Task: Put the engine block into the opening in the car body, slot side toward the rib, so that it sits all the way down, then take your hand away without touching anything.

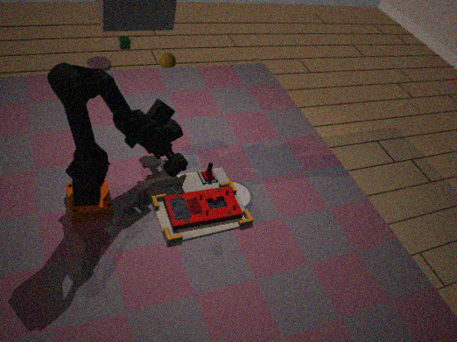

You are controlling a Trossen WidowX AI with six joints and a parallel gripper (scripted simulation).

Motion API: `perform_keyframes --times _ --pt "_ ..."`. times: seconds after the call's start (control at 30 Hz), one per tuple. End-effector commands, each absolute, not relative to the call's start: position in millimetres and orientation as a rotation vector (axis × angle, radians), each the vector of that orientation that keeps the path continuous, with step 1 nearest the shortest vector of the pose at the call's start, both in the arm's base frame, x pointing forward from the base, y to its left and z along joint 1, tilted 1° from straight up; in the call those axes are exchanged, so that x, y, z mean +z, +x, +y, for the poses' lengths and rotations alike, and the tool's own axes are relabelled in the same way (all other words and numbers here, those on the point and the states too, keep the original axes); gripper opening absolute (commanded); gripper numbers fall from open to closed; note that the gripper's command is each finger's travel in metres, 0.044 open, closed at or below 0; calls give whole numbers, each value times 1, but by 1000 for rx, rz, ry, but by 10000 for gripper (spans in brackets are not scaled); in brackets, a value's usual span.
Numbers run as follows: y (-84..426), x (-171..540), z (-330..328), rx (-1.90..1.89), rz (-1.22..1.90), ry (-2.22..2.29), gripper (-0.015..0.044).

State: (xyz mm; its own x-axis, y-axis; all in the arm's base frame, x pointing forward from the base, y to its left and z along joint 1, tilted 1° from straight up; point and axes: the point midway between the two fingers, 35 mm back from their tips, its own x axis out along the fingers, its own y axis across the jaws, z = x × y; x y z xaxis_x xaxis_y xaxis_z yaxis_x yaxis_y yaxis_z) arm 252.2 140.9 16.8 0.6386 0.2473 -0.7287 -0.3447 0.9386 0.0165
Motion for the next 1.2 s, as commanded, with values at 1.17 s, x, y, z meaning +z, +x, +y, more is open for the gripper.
perform_keyframes --times 1.17 --pt "247 45 141 323 1109 -206 440"
